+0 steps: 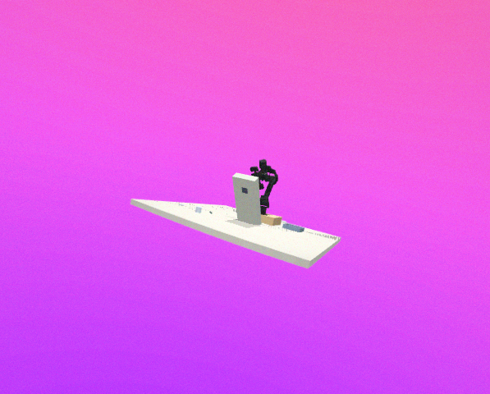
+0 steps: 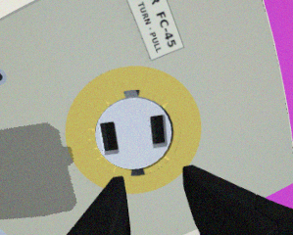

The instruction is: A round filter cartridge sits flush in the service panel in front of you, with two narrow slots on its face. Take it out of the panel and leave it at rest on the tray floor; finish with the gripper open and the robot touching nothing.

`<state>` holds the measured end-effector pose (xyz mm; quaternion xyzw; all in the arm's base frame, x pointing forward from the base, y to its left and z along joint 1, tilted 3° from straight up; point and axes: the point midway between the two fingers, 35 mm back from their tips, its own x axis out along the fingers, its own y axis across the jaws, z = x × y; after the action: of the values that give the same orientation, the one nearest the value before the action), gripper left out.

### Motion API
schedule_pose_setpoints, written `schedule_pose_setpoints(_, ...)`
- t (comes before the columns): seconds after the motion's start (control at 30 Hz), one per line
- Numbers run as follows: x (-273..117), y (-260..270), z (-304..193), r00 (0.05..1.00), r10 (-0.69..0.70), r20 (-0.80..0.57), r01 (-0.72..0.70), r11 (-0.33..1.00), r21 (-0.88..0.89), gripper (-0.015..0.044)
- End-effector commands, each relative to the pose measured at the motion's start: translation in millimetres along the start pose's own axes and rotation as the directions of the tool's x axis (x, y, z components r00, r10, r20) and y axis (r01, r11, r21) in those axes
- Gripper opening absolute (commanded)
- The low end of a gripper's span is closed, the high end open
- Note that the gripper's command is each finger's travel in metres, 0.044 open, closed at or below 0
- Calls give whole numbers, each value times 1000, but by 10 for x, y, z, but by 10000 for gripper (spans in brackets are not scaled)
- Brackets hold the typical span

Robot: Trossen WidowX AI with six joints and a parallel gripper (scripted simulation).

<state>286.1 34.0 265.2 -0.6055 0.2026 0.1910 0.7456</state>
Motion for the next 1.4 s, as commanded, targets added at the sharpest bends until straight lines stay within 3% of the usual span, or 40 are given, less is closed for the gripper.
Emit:
schedule_pose_setpoints(0.0, 84, 19, 1, 1000, 6, 2, -6, 1000, 2, 114)
schedule_pose_setpoints(0.77, 447, 28, -4, 1000, 4, 2, -4, 1000, 2, 114)
schedule_pose_setpoints(1.37, 458, 47, 0, 1000, 4, 2, -4, 1000, 2, 114)
